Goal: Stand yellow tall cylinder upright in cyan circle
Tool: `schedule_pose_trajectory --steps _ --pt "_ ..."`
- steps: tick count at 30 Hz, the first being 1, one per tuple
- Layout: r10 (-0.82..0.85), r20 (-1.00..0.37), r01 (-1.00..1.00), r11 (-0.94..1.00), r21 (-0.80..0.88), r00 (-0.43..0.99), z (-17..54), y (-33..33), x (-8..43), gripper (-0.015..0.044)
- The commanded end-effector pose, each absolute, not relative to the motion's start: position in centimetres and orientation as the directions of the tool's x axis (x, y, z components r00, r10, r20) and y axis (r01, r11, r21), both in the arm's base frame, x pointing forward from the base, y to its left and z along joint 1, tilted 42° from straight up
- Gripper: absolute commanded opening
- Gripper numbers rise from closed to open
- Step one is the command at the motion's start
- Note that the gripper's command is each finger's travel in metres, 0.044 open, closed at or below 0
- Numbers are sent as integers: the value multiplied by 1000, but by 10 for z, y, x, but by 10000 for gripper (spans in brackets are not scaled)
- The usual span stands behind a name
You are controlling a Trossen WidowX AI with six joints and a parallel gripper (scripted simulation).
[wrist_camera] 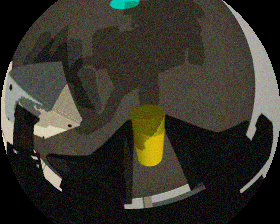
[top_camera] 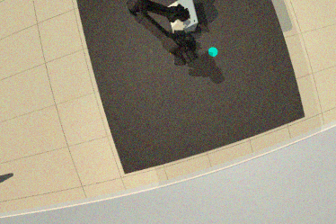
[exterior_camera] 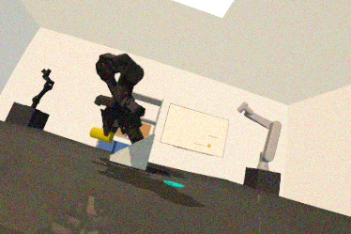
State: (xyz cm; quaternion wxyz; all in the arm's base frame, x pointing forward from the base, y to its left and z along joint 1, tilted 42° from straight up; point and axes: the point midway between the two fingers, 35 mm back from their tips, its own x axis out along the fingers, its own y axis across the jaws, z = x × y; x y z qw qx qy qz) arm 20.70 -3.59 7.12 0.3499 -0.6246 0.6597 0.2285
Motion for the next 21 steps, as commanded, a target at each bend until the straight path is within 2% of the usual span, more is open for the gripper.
schedule_pose_trajectory --steps 1,12,21 --pt "-661 -750 -983 117 -143 31 81 -28 207 105" --pt "-669 -743 -983 117 -144 29 107 -8 200 105" --pt "-664 -747 -981 123 -150 31 102 6 209 105"
